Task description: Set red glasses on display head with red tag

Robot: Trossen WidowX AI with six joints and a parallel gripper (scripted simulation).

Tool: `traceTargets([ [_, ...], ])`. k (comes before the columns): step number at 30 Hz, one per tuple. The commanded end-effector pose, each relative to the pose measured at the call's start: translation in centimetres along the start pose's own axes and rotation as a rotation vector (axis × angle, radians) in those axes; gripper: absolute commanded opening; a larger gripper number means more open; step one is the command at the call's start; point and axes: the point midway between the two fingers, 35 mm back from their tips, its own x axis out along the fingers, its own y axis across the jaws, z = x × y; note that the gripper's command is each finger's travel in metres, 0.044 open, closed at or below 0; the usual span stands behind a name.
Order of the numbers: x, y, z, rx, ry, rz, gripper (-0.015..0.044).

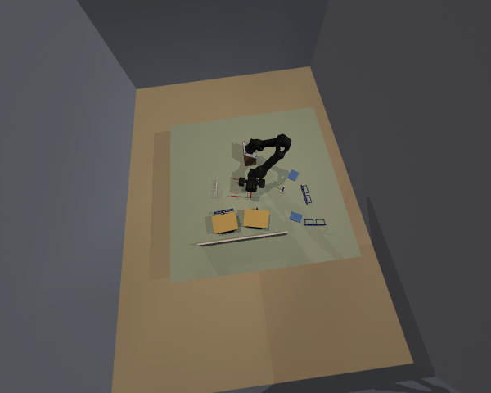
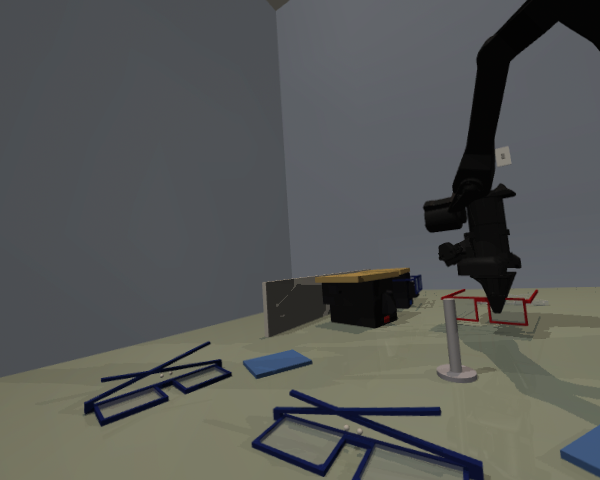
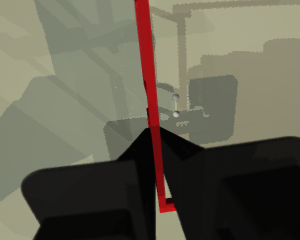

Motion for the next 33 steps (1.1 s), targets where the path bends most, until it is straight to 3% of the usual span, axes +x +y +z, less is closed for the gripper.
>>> traceTargets([
  [1, 0.63, -0.07, -0.39, 0.009, 0.012, 0.004, 0.0],
  [10, 1.0, -0.04, -0.48, 0.009, 0.013, 0.005, 0.0],
  [14, 0.74, 0.03, -0.26, 0.001, 0.005, 0.002, 0.0105],
  [33, 0.36, -0.5, -0.33, 0.004, 0.008, 0.002, 0.0107],
])
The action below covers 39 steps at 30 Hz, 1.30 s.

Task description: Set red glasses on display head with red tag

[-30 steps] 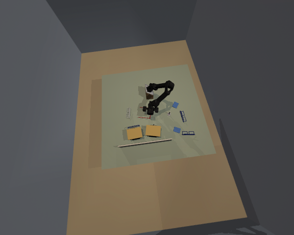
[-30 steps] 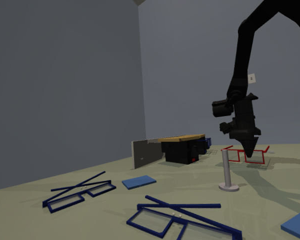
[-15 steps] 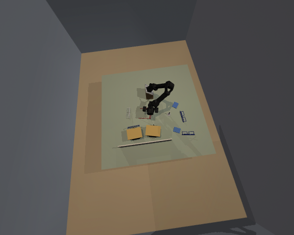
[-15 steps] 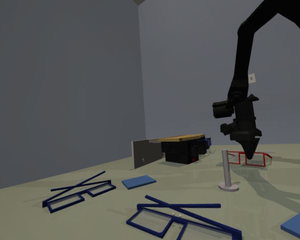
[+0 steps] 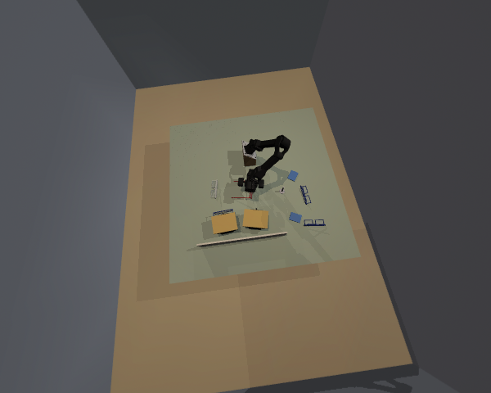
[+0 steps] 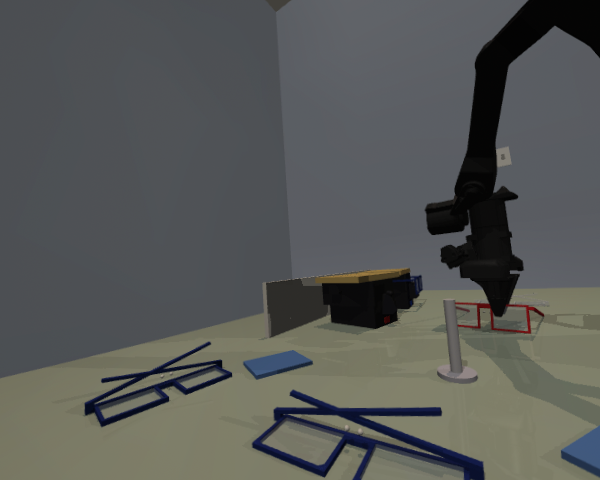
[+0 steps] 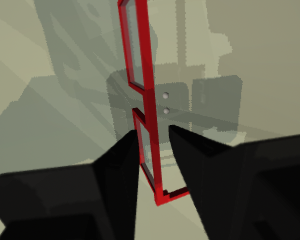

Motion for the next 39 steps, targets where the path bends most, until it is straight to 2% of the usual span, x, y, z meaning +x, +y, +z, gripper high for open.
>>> traceTargets([
  [1, -0.1, -0.3, -0.1, 0.001, 0.005, -0.002, 0.0107],
  [14, -0.6, -0.9, -0.2, 0.005, 0.009, -0.001, 0.0107],
  [21, -5.2, 0.1, -0.1, 0.005, 0.009, -0.003, 0.0107],
  [25, -5.4, 0.2, -0.1, 0.005, 0.009, -0.003, 0.0107],
  [29, -4.9, 0.0, 0.1, 0.009, 0.0, 0.001, 0.02],
  [38, -5.4, -0.4, -0.1, -0.001, 0.009, -0.003, 0.02],
  [39, -5.4, -0.4, -0.1, -0.001, 0.009, -0.003, 0.0174],
])
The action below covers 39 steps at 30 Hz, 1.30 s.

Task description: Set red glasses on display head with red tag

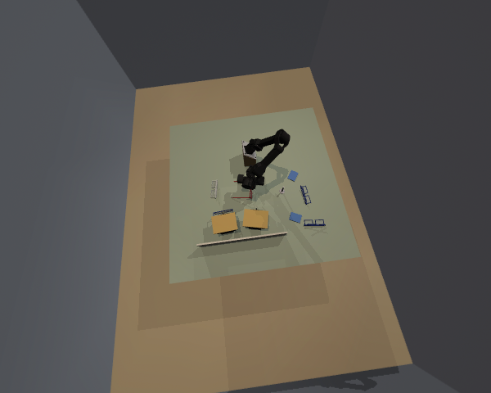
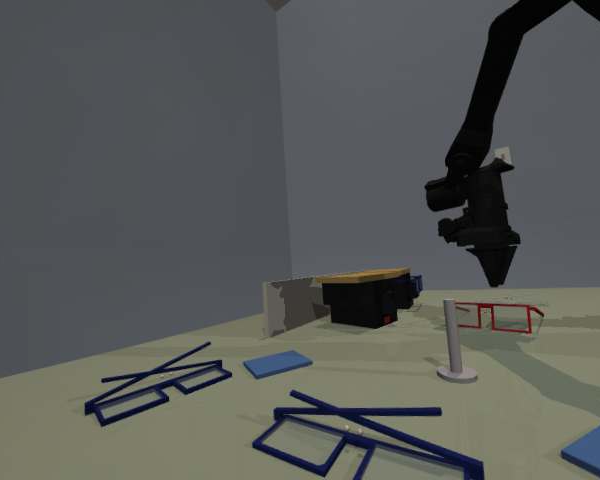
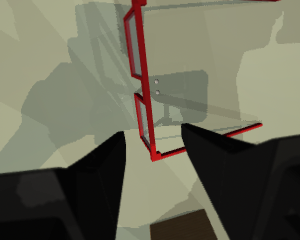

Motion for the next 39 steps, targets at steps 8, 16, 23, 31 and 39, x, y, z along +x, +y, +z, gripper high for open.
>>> traceTargets([
  [8, -0.2, -0.3, -0.1, -0.005, 0.006, -0.005, 0.014],
  [16, 0.7, -0.3, 0.0, -0.004, 0.006, -0.005, 0.014],
  [23, 1.9, -0.3, 0.0, -0.004, 0.005, -0.006, 0.014],
  [31, 3.2, -0.3, 0.0, -0.004, 0.005, -0.005, 0.014],
  [39, 4.5, -0.3, 0.0, -0.004, 0.006, -0.004, 0.014],
])
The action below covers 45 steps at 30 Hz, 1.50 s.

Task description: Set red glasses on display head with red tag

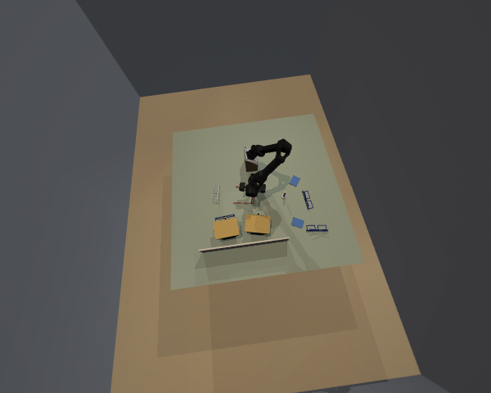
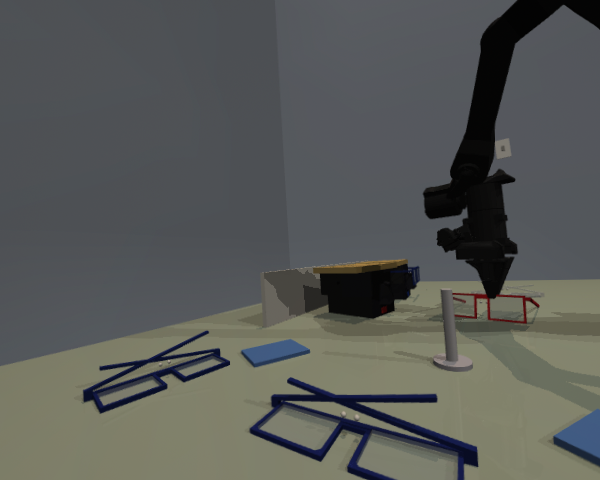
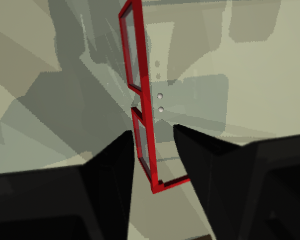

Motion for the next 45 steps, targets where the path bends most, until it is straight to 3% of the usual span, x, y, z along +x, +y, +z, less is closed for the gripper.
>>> traceTargets([
  [1, 1.0, -0.1, -0.4, 0.01, 0.014, 0.005, 0.014],
  [15, 2.2, 0.0, -0.6, 0.01, 0.015, 0.007, 0.014],
  [36, 1.9, 0.1, -0.3, 0.002, 0.006, 0.003, 0.0],
  [45, 0.6, 0.0, -0.1, 0.003, 0.006, 0.0, 0.0],
])
